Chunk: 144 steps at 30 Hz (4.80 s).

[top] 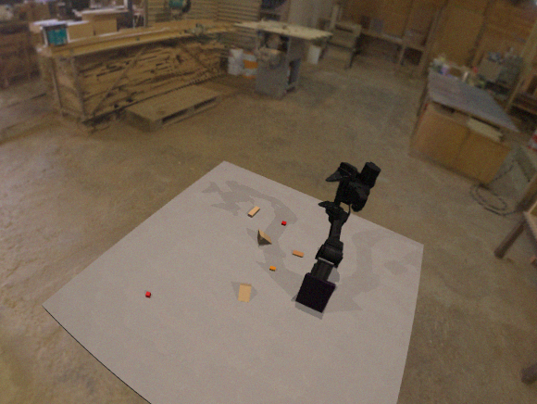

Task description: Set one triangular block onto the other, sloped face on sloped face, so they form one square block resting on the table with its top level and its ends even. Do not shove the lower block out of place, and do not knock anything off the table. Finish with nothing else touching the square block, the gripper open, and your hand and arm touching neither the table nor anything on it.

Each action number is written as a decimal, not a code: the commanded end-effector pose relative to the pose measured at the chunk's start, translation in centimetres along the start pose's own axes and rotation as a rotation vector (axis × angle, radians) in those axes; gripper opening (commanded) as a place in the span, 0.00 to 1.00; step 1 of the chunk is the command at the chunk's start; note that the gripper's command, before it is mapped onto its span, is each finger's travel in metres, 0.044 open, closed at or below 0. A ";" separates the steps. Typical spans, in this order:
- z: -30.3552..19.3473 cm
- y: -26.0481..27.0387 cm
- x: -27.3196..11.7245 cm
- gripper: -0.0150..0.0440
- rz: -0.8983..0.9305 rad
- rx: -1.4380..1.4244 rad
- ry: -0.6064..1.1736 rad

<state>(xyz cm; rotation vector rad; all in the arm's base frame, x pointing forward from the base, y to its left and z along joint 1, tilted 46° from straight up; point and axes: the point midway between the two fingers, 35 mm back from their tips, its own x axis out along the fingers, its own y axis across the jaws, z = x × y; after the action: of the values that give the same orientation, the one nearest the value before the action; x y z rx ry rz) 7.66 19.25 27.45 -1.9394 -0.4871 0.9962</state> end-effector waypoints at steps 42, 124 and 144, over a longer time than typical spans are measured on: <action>-17.8 37.1 12.3 1.00 -0.048 2.971 2.610; -12.1 35.5 16.4 0.25 -0.043 2.982 2.606; -11.0 36.3 16.4 0.25 0.367 2.526 2.312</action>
<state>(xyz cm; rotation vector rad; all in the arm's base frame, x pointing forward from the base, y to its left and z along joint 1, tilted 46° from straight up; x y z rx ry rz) 24.57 4.57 -7.15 -0.9968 -3.6459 2.1905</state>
